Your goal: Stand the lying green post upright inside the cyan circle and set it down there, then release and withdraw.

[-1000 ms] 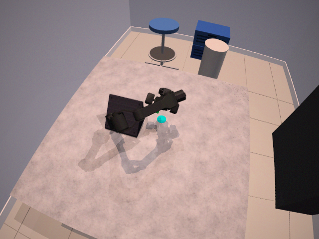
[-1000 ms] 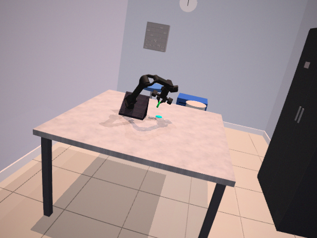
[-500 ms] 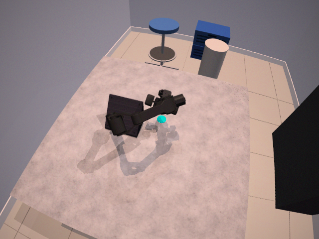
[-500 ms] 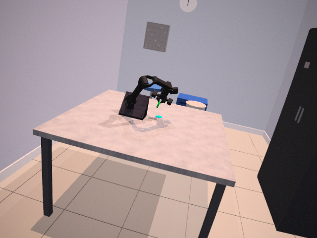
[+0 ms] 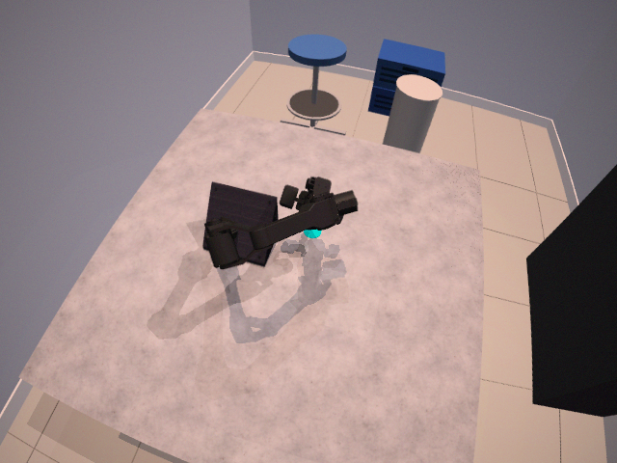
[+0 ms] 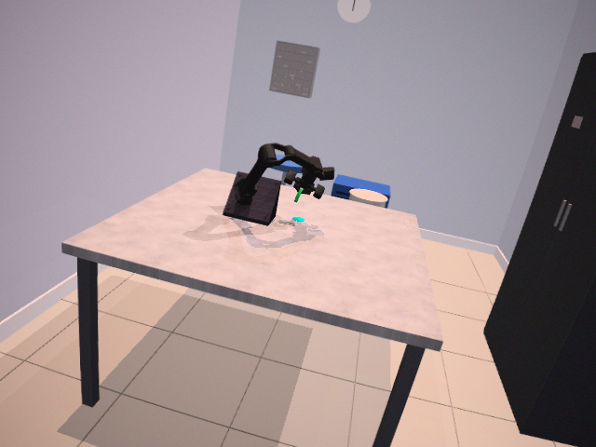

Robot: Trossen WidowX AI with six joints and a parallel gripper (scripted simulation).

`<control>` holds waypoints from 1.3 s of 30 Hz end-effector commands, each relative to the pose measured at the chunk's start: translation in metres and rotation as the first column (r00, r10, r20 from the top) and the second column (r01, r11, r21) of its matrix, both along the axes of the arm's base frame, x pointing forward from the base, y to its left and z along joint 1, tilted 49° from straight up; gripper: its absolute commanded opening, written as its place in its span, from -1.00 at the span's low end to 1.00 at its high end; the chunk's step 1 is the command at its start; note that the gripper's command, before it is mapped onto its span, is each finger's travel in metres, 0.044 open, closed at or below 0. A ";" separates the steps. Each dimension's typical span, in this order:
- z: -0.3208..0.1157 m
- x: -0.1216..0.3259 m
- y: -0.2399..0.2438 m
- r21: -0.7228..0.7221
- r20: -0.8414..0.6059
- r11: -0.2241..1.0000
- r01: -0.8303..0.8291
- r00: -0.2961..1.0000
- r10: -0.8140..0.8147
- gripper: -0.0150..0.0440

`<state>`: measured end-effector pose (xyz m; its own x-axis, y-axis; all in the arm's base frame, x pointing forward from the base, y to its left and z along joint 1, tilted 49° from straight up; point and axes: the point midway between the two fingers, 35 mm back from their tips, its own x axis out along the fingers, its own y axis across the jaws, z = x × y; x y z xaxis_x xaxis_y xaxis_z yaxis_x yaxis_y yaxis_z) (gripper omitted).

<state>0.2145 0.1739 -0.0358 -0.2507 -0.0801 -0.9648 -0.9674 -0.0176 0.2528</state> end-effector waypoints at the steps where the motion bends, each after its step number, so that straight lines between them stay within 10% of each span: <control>1: 0.000 0.000 -0.001 0.029 -0.003 1.000 -0.001 1.000 0.001 -0.42; 39: 0.009 0.005 -0.002 0.322 0.024 0.947 0.004 1.000 -0.012 -0.42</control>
<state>0.2191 0.1727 -0.0271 -0.2284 0.2188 -0.9487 -0.9732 -0.0787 0.2162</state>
